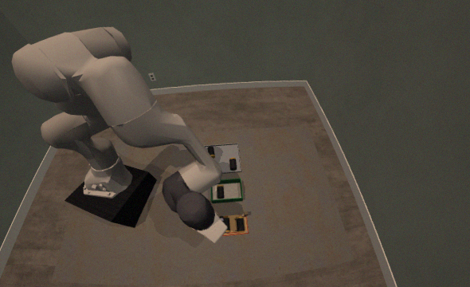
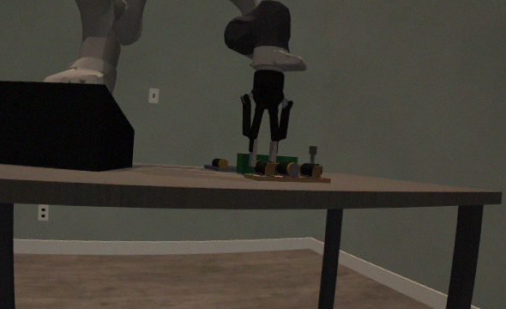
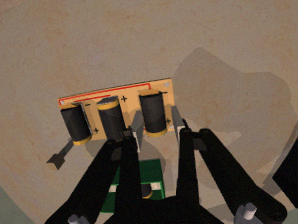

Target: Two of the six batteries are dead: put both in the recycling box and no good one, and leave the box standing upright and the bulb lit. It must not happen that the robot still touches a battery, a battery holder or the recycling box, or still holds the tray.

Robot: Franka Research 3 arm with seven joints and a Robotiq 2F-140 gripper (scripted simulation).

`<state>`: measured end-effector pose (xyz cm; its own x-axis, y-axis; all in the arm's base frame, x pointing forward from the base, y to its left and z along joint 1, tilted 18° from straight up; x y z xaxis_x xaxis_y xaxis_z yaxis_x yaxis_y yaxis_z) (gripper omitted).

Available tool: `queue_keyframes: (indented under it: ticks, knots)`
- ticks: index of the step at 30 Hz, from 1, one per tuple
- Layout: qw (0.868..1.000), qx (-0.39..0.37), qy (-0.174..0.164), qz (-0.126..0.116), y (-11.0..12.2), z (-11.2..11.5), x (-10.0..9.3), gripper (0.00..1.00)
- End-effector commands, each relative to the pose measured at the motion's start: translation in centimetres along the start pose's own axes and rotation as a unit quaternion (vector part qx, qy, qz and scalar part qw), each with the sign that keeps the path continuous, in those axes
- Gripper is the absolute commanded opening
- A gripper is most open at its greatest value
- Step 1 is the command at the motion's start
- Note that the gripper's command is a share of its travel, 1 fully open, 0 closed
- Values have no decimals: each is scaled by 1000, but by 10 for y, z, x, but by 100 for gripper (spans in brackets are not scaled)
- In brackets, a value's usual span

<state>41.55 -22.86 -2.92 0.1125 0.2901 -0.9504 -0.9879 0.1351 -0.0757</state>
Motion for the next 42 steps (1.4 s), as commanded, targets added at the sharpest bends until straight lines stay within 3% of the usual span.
queue_keyframes:
  ticks: [1, 21, 22, 42]
  knots:
    - [1000, -4, 6, -6, -4, -3, -1, 29]
    - [1000, -4, 6, -6, -4, -3, 9, 29]
    - [1000, -4, 6, -6, -4, -3, 9, 16]
    - [1000, -4, 6, -6, -4, -3, 9, 16]
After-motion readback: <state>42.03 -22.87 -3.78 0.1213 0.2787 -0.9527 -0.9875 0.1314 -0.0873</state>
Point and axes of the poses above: the point where the finger pads meet when closed, its own x axis out along the fingers, its own y axis across the jaws, z = x × y, the point moved 6 cm from there along -x, back along the fingers, and after that the axes turned 2 degrees about x, right-handed, at the moved point
